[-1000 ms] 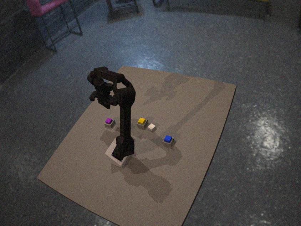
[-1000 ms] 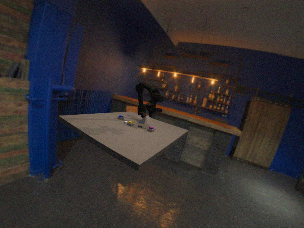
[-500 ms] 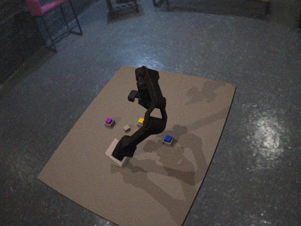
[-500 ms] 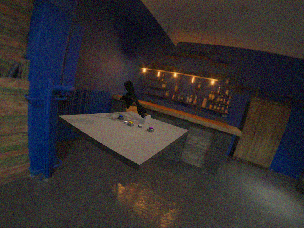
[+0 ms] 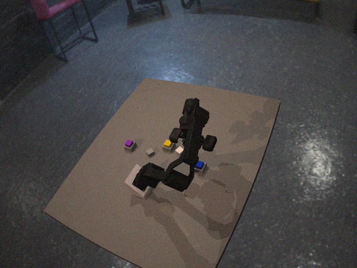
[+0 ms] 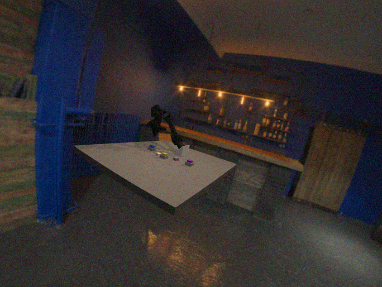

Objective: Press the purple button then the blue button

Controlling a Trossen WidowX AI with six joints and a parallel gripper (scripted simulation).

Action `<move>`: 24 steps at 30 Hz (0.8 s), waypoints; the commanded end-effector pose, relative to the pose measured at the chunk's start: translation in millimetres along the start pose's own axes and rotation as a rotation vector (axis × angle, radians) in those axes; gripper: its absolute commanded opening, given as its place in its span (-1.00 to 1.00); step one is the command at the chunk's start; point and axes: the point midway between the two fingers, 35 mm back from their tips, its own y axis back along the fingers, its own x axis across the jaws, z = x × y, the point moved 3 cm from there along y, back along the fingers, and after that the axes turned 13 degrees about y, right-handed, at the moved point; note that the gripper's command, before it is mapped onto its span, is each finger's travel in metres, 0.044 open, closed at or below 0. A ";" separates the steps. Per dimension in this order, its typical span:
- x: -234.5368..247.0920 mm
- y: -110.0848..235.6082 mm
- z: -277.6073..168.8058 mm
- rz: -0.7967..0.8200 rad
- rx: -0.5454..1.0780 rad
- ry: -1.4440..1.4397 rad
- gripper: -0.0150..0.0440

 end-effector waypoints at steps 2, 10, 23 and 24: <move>-0.7 -32.7 -1.2 0.009 0.057 -0.006 -0.42; -1.7 -58.9 -3.3 0.012 0.095 -0.014 -0.42; -1.5 -79.1 -4.8 0.013 0.094 -0.015 -0.42; -1.5 -80.7 -5.0 0.012 0.094 -0.015 -0.42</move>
